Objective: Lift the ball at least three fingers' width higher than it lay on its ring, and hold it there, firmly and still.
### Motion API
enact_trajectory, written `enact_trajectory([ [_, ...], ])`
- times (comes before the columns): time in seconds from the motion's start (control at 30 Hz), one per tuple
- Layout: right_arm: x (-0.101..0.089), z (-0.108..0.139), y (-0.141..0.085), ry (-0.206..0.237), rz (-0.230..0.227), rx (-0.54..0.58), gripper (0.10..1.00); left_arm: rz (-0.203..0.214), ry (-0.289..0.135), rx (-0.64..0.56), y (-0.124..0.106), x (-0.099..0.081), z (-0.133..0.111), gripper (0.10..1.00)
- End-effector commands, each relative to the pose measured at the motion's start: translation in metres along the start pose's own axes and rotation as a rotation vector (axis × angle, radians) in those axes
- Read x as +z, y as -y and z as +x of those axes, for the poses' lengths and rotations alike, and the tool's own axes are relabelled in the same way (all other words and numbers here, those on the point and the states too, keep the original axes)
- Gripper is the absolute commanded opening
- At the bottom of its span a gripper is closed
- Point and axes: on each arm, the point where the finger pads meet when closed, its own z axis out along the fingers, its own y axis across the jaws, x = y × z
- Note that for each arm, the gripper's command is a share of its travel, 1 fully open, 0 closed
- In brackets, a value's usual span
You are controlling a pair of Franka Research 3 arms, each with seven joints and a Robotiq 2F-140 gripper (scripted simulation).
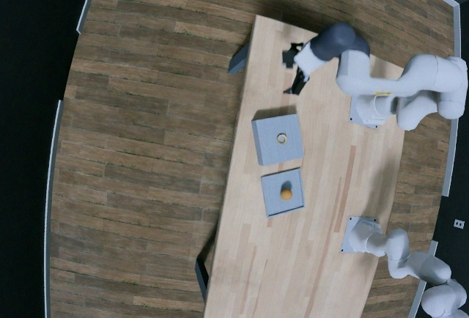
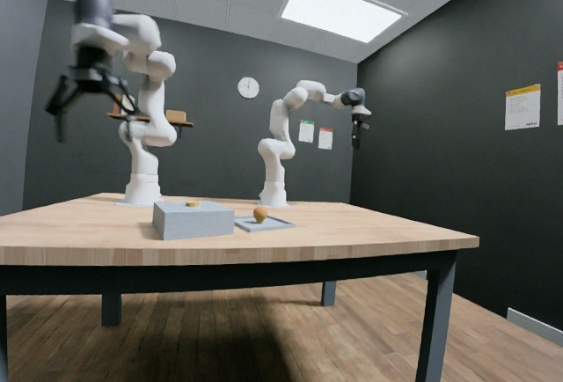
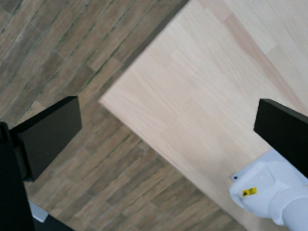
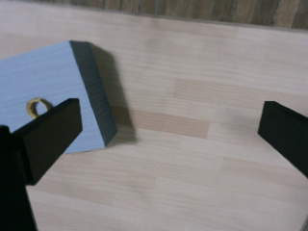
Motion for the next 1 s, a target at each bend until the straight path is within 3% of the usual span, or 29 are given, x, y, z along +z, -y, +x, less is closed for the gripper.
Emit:
enact_trajectory([
  [0.0, 0.025, 0.004, 0.065, 0.034, -0.038, -0.275, 1.000, 0.000, 0.000, 0.000, 0.000, 0.000, 0.000, 1.000],
  [0.27, 0.079, -0.053, 0.226, 0.095, -0.056, -0.729, 1.000, 0.000, 0.000, 0.000, 0.000, 0.000, 0.000, 1.000],
  [0.33, 0.079, -0.053, 0.226, 0.095, -0.056, -0.729, 1.000, 0.000, 0.000, 0.000, 0.000, 0.000, 0.000, 1.000],
  [0.37, 0.096, -0.073, 0.280, 0.111, -0.064, -0.882, 1.000, 0.000, 0.000, 0.000, 0.000, 0.000, 0.000, 1.000],
  [0.67, 0.154, -0.117, 0.449, 0.112, -0.089, -1.391, 1.000, 0.000, 0.000, 0.000, 0.000, 0.000, 0.000, 1.000],
  [0.7, 0.158, -0.116, 0.460, 0.108, -0.093, -1.450, 1.000, 0.000, 0.000, 0.000, 0.000, 0.000, 0.000, 1.000],
  [0.97, 0.158, -0.116, 0.460, 0.107, -0.093, -1.453, 1.000, 0.000, 0.000, 0.000, 0.000, 0.000, 0.000, 1.000],
])
